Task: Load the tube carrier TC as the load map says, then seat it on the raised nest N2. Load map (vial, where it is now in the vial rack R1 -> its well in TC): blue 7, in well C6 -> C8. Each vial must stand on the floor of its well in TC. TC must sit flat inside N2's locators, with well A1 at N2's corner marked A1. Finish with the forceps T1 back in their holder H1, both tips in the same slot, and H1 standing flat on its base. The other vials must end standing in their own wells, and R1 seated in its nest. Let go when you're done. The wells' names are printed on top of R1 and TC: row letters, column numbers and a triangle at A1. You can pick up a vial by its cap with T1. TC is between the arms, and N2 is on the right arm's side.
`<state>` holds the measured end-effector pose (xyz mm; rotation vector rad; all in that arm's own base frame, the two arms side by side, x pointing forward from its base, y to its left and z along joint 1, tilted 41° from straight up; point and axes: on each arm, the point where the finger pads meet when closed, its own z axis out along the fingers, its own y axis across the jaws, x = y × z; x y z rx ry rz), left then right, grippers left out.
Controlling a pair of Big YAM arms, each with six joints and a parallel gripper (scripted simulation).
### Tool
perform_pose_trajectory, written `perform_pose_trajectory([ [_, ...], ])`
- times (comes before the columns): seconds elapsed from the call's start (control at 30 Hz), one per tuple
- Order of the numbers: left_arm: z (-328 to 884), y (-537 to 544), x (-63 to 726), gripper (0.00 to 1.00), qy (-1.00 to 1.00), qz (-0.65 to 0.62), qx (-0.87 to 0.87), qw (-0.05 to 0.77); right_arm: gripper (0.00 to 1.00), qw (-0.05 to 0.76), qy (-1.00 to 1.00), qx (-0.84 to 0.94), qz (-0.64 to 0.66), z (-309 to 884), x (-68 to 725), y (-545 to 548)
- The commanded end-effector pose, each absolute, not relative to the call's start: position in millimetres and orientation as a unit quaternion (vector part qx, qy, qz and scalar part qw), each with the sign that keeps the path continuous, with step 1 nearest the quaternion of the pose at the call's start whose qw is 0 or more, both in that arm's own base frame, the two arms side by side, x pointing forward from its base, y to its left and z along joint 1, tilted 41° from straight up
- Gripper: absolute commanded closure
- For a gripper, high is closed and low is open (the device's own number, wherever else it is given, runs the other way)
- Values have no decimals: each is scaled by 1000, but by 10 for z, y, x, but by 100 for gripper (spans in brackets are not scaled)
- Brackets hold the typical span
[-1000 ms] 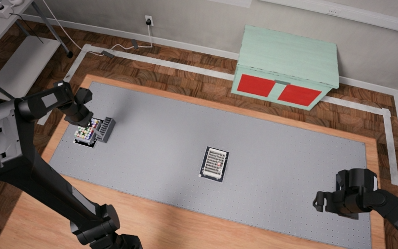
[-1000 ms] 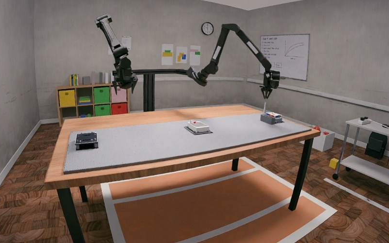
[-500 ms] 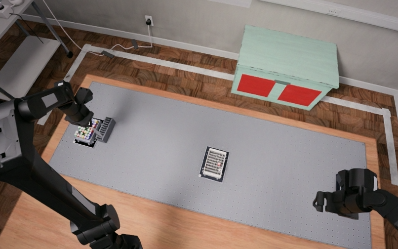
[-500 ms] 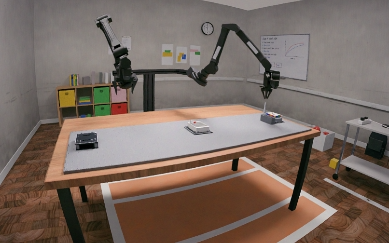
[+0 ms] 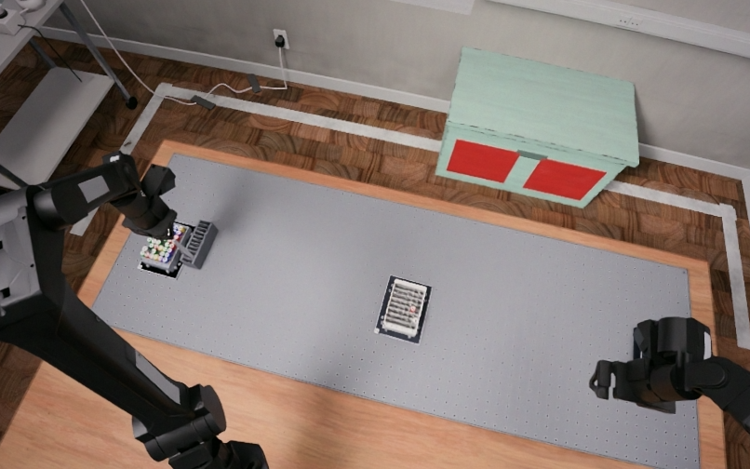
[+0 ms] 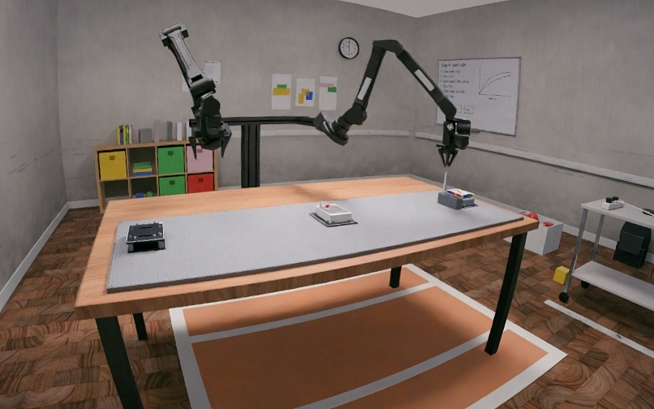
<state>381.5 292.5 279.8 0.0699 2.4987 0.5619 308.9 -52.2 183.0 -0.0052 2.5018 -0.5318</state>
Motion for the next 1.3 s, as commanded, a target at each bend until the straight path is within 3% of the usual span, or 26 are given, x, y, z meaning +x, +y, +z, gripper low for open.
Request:
perform_pose_trajectory([
  [0.0, 2671, 2870, 3872, 76, 939, 200, 29, 278, 0, 300, 933, 2, -197, 1934, 3143, -514],
  [1.27, 2916, 2927, 3956, 76, 933, 211, 29, 291, 0, 300, 933, 2, -197, 1934, 3143, -514],
])
